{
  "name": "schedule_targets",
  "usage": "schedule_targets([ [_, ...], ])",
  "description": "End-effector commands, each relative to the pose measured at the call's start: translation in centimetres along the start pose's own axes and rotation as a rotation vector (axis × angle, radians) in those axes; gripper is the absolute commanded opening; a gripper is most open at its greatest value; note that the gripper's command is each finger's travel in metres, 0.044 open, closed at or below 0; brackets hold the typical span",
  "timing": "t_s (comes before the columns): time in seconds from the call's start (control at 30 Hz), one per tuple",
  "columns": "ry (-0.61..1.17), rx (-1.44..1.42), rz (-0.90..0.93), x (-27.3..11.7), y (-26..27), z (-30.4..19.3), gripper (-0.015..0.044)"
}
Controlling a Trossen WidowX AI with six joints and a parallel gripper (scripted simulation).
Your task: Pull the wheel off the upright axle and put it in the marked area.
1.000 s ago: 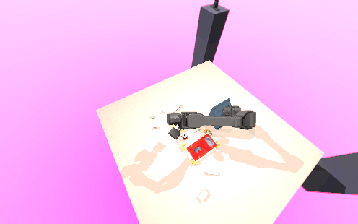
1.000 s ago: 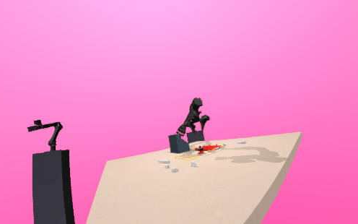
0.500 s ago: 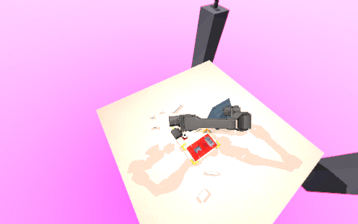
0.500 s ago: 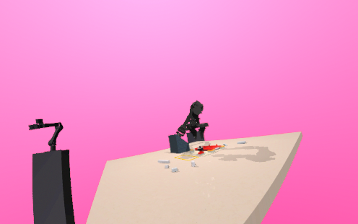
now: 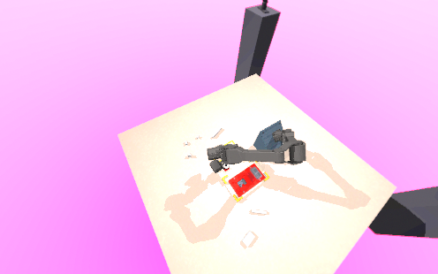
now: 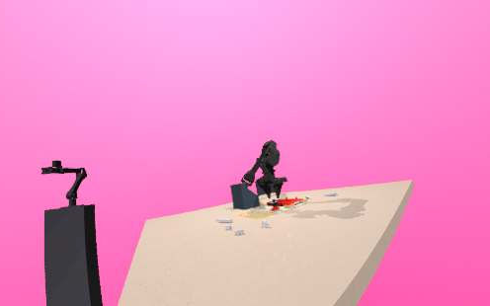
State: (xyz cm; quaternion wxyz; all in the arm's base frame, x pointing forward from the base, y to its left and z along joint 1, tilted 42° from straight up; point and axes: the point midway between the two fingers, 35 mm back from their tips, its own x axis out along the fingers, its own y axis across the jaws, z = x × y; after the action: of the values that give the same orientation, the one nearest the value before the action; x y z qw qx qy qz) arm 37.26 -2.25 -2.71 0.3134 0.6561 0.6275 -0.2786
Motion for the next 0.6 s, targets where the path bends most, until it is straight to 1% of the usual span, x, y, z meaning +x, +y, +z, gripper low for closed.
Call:
schedule_targets([
  [0.0, 0.011, 0.008, -0.011, 2.75, -0.53, -0.26, 0.03],
  [0.13, 0.011, 0.008, -0.011, 3.04, -0.58, -0.32, 0.03],
  [0.23, 0.008, 0.004, -0.021, 2.65, -0.61, -0.28, 0.0221],
  [0.57, 0.008, 0.004, -0.021, 2.65, -0.61, -0.28, 0.0155],
])
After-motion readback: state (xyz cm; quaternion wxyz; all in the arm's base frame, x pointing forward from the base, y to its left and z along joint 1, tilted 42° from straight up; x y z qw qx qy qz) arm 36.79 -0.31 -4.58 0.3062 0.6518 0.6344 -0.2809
